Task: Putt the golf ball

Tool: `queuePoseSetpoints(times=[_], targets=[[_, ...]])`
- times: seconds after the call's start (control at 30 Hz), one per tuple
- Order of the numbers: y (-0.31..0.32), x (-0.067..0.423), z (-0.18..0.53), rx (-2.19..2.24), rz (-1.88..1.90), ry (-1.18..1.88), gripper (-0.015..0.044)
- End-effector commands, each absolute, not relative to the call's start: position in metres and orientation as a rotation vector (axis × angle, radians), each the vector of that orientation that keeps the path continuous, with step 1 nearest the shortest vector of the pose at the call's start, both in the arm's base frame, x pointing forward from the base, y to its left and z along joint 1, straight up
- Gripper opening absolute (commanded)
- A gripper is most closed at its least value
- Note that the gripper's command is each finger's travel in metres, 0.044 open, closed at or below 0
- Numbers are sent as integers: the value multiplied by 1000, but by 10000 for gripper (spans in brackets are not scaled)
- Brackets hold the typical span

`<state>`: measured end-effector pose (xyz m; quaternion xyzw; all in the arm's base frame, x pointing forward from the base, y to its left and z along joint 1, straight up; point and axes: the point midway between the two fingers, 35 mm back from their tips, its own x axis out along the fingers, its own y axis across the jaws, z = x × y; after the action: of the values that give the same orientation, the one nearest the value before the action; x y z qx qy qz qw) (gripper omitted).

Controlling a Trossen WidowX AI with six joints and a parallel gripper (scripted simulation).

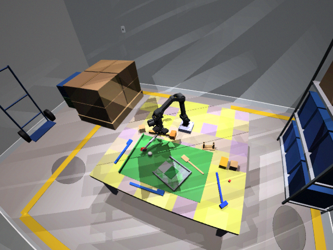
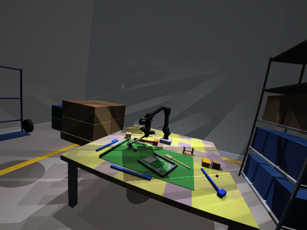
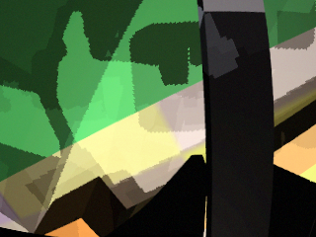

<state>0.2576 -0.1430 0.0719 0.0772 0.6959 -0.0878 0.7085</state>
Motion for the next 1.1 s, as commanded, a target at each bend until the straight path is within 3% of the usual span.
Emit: queuePoseSetpoints(times=[0.0,0.2,0.77,1.07], targets=[[-94,271,72,158,-170,1542,0],[-33,276,72,160,-164,1540,0],[-33,274,132,160,-164,1540,0],[-33,274,123,157,-158,1552,0]])
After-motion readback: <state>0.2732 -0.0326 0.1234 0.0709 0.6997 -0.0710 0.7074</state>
